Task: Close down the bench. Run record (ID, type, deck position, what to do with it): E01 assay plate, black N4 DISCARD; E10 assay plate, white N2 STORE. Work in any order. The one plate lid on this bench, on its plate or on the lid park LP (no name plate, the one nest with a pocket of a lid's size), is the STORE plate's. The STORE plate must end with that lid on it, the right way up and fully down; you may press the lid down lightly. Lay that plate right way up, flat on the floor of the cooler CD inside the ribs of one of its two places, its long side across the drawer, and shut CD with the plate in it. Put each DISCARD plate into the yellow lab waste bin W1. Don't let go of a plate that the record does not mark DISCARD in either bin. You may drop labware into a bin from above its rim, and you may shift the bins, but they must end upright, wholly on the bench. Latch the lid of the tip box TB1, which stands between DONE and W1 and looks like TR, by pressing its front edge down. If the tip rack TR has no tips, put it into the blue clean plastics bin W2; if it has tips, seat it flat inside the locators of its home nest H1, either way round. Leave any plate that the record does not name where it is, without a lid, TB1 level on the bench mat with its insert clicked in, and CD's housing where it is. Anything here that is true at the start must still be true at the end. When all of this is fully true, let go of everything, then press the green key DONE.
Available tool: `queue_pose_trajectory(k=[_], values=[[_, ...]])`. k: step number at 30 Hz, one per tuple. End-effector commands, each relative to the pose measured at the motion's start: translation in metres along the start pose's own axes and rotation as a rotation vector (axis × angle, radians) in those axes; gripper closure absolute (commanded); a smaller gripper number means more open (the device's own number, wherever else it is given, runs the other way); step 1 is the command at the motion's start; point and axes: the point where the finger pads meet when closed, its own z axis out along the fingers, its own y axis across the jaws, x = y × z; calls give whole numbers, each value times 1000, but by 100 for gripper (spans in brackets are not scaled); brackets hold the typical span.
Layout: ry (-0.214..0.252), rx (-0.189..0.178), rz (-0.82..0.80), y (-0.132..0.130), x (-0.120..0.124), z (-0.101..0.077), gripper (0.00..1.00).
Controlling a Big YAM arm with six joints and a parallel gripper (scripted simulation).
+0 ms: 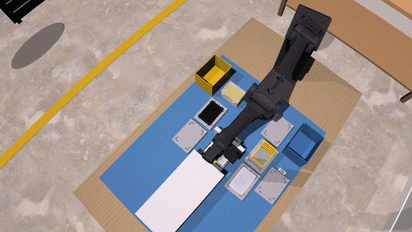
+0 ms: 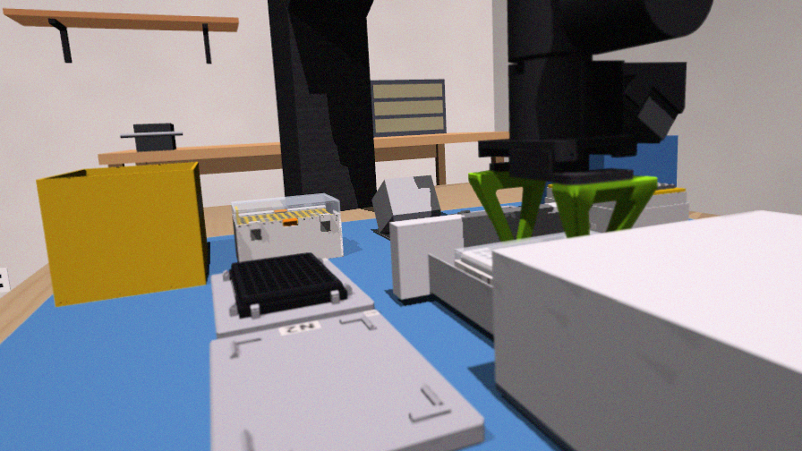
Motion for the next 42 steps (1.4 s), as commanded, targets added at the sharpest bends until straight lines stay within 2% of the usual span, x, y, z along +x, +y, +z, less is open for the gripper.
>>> queue_pose_trajectory(k=[1,6,7,8,11,13,42], values=[[-7,25,2,-11,-5,7,100],[-3,12,7,-1,-1,11,100],[-2,25,-2,-11,-1,0,100],[-6,55,-1,-24,-6,-9,100],[-7,65,-3,-30,-7,-12,100],[-6,55,-1,-25,-6,-8,100],[-7,45,0,-25,-8,-6,100]])
